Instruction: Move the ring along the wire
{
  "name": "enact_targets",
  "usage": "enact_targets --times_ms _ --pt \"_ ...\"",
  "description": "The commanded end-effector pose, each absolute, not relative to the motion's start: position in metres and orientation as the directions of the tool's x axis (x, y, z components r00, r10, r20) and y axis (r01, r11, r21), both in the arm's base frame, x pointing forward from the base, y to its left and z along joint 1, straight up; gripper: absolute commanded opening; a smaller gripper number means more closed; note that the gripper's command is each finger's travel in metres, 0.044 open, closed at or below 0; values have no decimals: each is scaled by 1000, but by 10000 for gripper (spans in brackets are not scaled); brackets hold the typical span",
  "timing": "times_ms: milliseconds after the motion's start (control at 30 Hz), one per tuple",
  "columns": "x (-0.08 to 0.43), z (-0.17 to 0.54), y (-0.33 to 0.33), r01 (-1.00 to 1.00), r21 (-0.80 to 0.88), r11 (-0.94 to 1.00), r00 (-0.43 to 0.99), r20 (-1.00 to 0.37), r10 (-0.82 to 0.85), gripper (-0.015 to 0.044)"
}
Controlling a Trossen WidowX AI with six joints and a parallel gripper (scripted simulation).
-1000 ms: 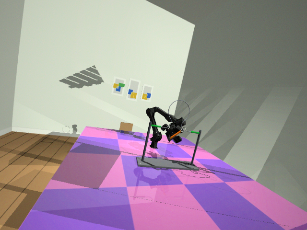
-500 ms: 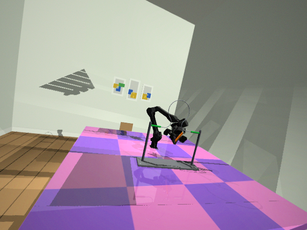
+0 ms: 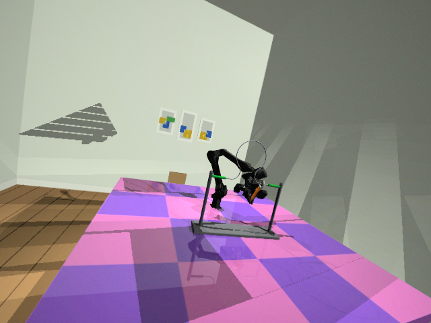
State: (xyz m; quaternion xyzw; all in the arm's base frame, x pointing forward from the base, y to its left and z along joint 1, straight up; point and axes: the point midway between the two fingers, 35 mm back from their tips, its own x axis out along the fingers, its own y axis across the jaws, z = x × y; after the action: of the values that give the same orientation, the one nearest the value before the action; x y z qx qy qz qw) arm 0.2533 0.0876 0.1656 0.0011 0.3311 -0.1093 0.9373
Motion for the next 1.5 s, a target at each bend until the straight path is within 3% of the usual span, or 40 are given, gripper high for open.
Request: enact_targets --times_ms 0,1467 --pt "254 165 95 206 -47 977 758 -624 -190 -150" --pt "259 166 141 211 -35 977 773 -606 -189 -150"
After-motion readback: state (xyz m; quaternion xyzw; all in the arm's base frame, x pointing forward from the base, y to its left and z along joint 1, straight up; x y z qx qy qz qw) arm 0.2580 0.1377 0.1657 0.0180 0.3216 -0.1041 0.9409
